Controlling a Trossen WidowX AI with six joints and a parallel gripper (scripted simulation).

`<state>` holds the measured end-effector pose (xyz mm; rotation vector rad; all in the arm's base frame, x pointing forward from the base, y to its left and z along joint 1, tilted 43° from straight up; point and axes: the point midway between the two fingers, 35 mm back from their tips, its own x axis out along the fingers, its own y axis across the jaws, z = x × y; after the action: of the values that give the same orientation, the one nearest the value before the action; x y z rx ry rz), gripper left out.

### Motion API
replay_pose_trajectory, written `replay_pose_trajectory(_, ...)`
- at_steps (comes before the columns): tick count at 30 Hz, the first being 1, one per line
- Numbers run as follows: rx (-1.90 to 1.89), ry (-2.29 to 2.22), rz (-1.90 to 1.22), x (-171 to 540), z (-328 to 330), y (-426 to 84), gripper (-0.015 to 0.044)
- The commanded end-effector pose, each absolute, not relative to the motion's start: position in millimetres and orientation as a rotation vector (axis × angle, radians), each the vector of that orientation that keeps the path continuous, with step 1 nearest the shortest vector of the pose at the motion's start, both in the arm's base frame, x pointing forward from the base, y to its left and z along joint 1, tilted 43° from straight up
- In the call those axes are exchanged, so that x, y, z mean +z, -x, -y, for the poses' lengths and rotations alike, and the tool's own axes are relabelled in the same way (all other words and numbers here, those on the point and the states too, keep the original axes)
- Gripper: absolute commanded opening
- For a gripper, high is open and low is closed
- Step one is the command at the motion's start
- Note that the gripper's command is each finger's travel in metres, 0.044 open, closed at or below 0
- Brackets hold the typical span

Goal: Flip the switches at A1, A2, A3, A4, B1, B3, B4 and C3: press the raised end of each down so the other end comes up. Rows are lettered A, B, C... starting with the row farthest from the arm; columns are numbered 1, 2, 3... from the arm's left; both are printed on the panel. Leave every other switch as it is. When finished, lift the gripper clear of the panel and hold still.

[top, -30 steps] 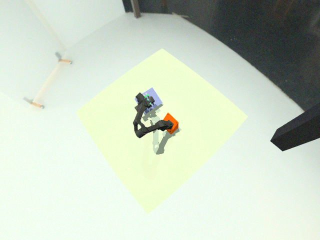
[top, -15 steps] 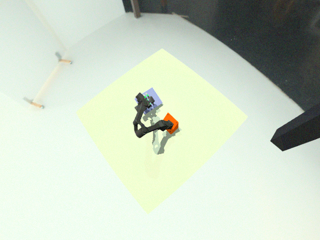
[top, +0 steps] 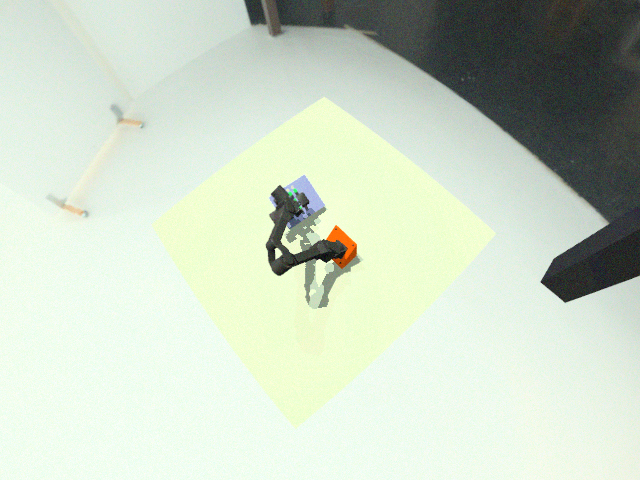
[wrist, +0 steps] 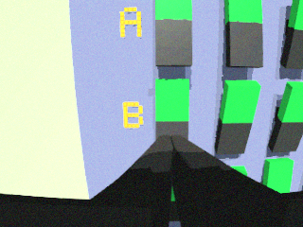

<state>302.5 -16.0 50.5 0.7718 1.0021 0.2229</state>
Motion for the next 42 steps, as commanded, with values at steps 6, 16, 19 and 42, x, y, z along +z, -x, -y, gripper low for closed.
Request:
replay_pose_trajectory(6, 0.218, -0.773, -1.004, 48.8, 15.6, -303.4, 0.0)
replay_pose_trajectory(16, 0.218, -0.773, -1.003, 47.9, 14.9, -304.1, 0.0)
replay_pose_trajectory(19, 0.218, -0.773, -1.003, 47.6, 14.7, -304.3, 0.0)
replay_pose_trajectory(42, 0.225, -0.767, -1.032, 64.2, 91.6, -276.9, 0.0)
